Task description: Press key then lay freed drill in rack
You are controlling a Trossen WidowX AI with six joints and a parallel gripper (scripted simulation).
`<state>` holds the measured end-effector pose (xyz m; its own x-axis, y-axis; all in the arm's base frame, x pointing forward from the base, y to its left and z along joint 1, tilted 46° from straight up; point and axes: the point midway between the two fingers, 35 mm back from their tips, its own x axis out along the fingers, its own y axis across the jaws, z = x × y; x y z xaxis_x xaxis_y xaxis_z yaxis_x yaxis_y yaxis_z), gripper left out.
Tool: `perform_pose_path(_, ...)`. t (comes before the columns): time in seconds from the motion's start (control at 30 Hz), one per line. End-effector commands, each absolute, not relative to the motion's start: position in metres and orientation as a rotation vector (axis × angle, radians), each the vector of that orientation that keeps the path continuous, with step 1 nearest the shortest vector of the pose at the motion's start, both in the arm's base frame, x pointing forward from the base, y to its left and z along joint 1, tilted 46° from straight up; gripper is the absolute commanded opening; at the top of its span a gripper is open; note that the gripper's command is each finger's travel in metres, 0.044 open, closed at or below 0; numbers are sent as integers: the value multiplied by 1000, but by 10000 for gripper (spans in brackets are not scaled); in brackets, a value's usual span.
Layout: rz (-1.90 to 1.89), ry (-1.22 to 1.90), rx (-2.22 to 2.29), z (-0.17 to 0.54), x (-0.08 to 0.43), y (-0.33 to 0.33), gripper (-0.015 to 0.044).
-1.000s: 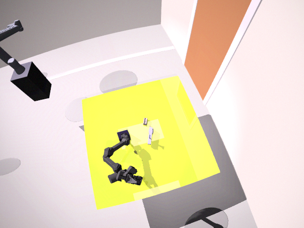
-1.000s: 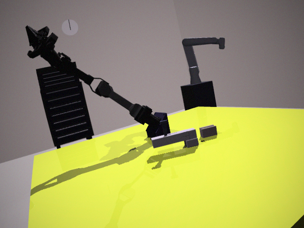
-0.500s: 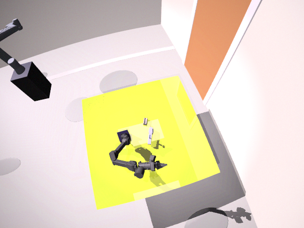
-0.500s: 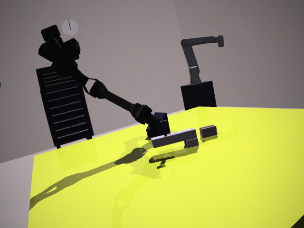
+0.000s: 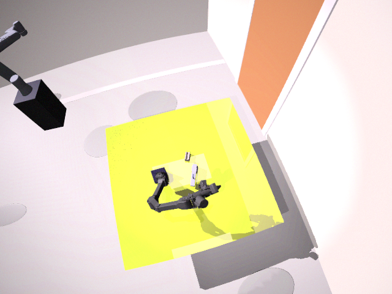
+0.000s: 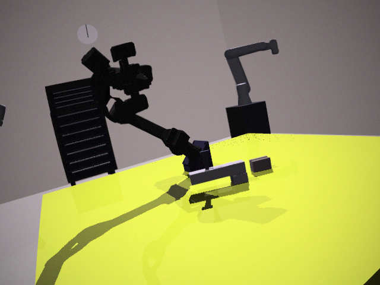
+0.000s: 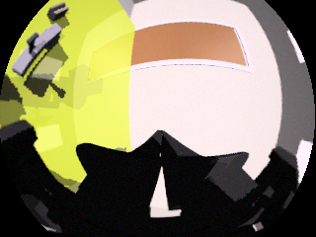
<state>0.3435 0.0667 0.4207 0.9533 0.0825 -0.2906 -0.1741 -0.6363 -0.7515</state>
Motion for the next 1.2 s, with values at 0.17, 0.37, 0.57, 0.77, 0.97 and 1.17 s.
perform_pose_path(0.17,884,435,-2316,285,347,77,0)
perform_pose_path(0.37,1282,724,-2403,205,317,73,0)
perform_pose_path(0.57,1806,1096,-2533,147,265,54,0)
perform_pose_path(0.77,2021,1241,-2586,138,247,45,0)
perform_pose_path(0.97,2013,1229,-2584,137,248,45,0)
perform_pose_path(1.17,2020,1240,-2586,131,249,38,0)
